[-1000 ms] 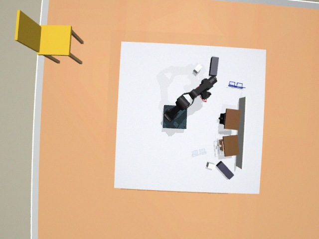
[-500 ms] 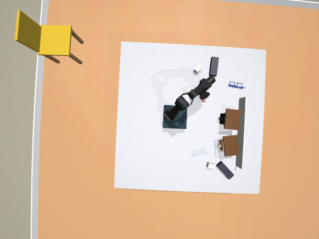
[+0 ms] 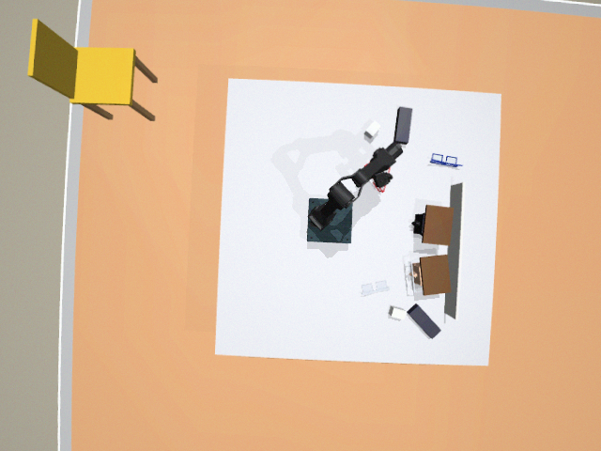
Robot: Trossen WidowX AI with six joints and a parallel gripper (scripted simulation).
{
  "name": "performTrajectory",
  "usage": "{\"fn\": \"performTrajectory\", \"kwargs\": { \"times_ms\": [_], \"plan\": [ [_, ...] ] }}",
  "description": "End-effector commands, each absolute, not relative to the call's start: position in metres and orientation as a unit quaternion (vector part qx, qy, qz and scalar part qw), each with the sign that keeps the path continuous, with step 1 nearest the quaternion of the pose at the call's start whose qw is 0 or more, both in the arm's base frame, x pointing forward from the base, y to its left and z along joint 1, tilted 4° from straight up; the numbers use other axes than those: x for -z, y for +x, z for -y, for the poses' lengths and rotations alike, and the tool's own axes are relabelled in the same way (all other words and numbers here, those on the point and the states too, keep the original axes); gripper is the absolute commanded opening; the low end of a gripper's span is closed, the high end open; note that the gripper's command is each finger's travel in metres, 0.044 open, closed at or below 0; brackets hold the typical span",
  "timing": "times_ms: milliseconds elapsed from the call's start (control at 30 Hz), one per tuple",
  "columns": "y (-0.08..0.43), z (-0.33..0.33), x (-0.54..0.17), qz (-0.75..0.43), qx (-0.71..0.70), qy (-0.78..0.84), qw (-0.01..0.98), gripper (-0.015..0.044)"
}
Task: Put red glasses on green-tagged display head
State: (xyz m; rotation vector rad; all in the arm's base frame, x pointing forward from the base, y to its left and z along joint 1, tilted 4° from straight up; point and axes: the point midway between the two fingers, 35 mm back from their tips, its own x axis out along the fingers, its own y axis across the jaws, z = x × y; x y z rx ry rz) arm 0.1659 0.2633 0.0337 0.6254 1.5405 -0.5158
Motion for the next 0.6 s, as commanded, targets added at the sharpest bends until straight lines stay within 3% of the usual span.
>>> {"fn": "performTrajectory", "kwargs": {
  "times_ms": [0,567],
  "plan": [
    [0.160,-0.264,-0.034,-0.676,0.226,0.276,0.645,0.0000],
    [0.147,-0.265,-0.035,-0.677,0.226,0.276,0.644,0.0000]
  ]
}}
